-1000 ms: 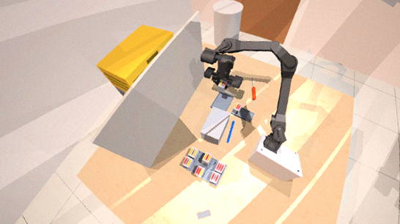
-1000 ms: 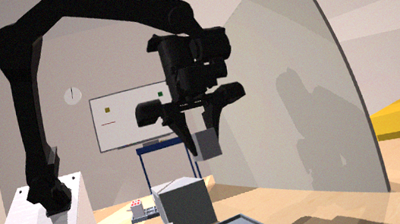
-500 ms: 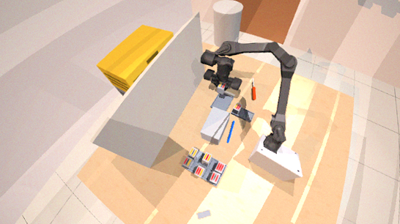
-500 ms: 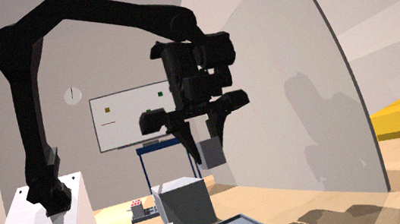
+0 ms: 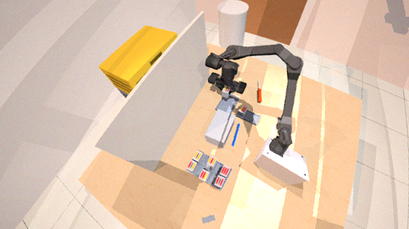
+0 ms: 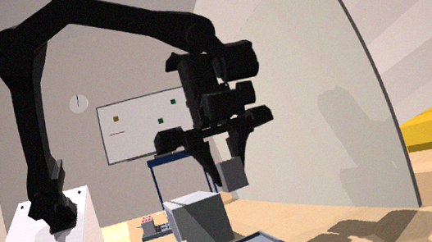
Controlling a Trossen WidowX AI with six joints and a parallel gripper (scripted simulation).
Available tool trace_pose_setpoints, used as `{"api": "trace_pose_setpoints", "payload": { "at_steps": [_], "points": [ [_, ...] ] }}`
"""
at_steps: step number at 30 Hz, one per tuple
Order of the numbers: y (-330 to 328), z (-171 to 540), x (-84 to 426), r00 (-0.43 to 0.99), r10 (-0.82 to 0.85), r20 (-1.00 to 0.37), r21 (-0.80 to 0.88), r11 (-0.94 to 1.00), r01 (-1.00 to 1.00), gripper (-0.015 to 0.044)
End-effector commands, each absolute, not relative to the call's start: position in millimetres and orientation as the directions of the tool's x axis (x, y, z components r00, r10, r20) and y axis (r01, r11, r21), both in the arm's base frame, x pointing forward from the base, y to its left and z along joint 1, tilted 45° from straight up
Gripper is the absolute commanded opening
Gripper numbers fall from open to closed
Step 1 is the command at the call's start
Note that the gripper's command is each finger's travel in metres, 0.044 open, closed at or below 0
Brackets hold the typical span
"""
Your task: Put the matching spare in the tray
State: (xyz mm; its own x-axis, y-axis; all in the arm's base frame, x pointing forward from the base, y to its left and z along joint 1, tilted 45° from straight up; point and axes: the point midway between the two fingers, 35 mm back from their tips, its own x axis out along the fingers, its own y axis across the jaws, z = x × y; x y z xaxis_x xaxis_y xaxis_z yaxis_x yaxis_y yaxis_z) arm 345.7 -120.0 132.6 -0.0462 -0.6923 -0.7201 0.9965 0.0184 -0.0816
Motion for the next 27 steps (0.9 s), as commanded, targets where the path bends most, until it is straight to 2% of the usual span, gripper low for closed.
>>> {"api": "trace_pose_setpoints", "payload": {
  "at_steps": [1,27],
  "points": [
    [-122.6,130.0,346.1,-0.045,-0.695,-0.717,-0.083,0.021,0.996,0.0000],
    [-140.9,111.6,346.0,-0.044,-0.695,-0.717,-0.083,0.022,0.996,0.0000]
  ]
}}
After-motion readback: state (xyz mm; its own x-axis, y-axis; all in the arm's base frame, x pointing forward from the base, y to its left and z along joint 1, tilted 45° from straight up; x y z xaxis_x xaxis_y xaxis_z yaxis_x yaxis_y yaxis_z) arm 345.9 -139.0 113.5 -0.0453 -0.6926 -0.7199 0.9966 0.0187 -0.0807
